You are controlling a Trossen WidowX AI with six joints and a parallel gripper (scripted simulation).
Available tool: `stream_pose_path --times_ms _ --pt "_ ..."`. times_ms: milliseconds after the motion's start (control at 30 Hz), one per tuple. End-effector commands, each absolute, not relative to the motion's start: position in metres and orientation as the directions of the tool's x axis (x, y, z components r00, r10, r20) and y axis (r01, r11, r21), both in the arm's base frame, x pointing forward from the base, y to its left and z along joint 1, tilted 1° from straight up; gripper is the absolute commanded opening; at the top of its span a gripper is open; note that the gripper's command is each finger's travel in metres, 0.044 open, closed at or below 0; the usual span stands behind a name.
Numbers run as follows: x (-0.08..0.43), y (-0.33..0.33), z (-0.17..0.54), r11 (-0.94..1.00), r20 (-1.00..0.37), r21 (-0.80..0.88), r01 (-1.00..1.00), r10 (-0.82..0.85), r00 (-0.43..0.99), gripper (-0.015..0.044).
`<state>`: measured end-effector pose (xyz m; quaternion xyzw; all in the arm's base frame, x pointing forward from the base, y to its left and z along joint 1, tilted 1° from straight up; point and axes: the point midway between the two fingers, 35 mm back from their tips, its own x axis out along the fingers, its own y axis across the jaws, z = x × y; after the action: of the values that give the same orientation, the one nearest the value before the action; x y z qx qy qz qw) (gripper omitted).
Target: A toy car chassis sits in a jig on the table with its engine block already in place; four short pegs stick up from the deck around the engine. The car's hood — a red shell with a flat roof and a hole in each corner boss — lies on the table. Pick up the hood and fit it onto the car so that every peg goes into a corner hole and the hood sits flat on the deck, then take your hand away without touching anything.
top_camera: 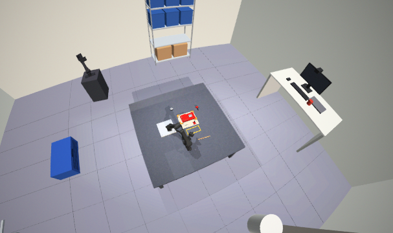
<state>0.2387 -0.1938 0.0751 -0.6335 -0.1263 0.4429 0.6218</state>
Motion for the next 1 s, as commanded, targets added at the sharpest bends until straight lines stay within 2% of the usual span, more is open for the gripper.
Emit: stream_pose_path --times_ms 0,100,267,500,733,967 --pt "0.24 -0.192 0.075 -0.205 -0.408 -0.899 -0.388 0.714 0.568 0.044" --pt "0.25 -0.168 0.077 -0.339 -0.464 -0.881 -0.33 0.756 0.461 0.044" --pt "0.265 -0.117 0.081 -0.572 -0.585 -0.81 -0.126 0.778 0.23 0.044" --pt "0.273 -0.052 0.088 -0.709 -0.743 -0.651 0.272 0.668 -0.036 0.044" --pt "0.27 0.006 0.097 -0.596 -0.874 -0.445 0.668 0.453 -0.177 0.044" --pt "0.261 0.058 0.11 -0.281 -0.962 -0.224 0.933 0.218 -0.166 0.044"
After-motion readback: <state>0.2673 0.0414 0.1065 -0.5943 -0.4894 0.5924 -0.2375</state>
